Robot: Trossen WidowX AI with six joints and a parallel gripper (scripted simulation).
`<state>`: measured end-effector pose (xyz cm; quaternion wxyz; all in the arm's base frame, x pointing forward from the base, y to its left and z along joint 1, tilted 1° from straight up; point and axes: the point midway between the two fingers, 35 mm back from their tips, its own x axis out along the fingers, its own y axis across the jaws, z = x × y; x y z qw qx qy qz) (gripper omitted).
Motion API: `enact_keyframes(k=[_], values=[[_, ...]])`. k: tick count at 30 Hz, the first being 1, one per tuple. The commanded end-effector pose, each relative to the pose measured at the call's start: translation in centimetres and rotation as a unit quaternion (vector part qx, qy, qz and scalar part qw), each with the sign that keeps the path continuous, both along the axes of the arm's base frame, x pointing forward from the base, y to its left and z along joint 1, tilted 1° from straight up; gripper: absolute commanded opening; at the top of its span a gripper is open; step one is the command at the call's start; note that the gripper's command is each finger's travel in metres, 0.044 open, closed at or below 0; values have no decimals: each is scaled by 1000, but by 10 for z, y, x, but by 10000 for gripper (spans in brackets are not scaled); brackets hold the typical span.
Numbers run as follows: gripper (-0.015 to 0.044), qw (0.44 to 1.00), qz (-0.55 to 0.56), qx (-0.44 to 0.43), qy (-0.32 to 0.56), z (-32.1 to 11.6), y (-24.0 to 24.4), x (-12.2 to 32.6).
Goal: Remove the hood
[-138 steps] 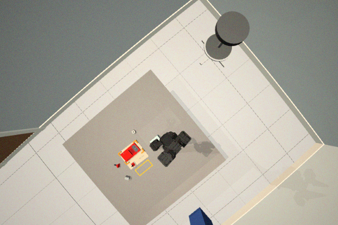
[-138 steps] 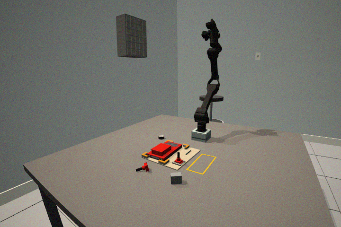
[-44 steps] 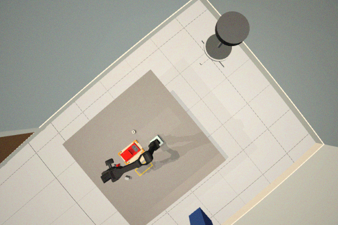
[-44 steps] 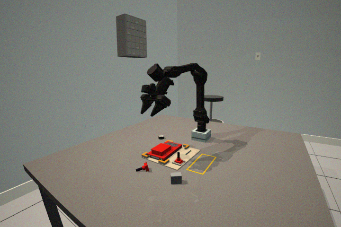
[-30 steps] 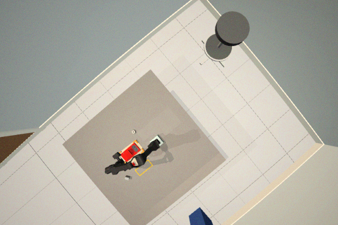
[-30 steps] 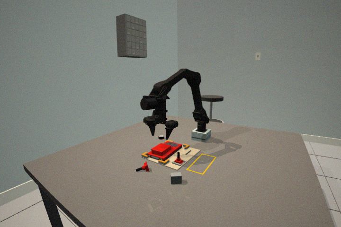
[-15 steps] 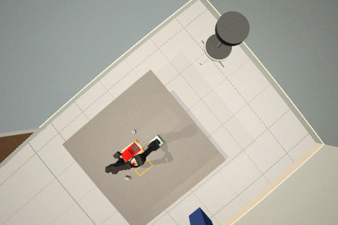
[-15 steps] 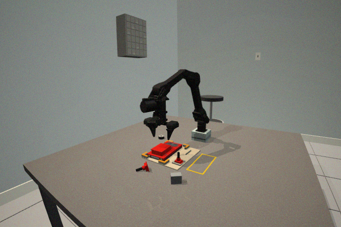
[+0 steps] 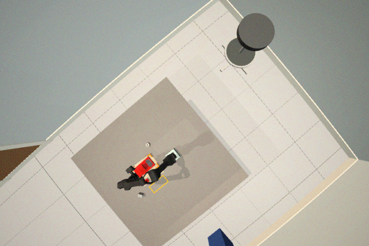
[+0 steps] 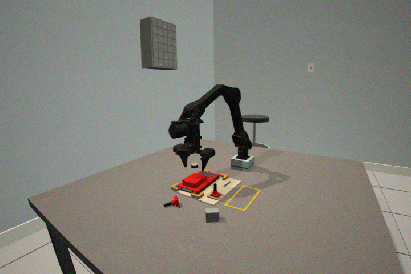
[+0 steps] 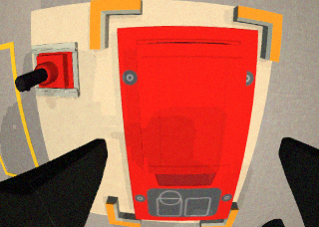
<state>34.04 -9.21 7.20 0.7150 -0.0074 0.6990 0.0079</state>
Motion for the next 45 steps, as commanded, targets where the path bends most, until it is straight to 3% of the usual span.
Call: enact_keyframes(k=[1, 45], values=[[440, 1000, 2, 2, 0, -4, 0, 0], [440, 1000, 2, 2, 0, -34, -1, -1]])
